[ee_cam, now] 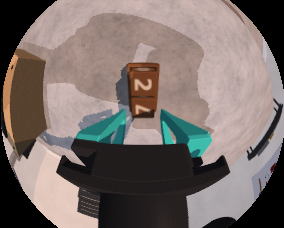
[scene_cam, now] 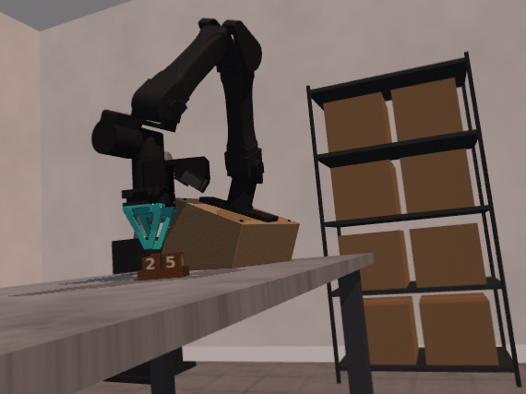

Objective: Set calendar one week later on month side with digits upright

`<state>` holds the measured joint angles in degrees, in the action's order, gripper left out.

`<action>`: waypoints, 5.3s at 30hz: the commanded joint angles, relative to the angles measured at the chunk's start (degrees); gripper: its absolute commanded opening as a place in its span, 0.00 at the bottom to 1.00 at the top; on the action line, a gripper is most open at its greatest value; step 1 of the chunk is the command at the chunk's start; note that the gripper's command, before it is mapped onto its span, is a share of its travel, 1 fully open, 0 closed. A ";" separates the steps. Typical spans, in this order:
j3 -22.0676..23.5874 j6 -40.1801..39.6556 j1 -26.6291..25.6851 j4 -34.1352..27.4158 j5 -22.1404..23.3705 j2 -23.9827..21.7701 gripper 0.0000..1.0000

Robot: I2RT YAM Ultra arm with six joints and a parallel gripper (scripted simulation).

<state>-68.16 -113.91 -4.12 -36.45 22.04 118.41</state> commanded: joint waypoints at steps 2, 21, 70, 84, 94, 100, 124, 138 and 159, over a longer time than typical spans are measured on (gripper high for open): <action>-0.13 0.04 -0.15 0.09 0.01 -0.33 0.47; 0.91 1.38 1.09 4.30 -0.07 2.35 0.47; 1.27 1.99 1.66 6.19 -0.11 3.65 0.27; 1.27 1.99 1.66 6.19 -0.11 3.65 0.27; 1.27 1.99 1.66 6.19 -0.11 3.65 0.27; 1.27 1.99 1.66 6.19 -0.11 3.65 0.27; -5.68 -4.20 -4.09 -13.72 0.18 -7.00 0.27; -6.41 -4.60 -4.47 -15.10 0.19 -7.49 0.27; -10.79 25.39 -9.11 -16.08 0.03 -2.25 0.27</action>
<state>-78.11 -94.67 -12.27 -51.75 21.96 116.64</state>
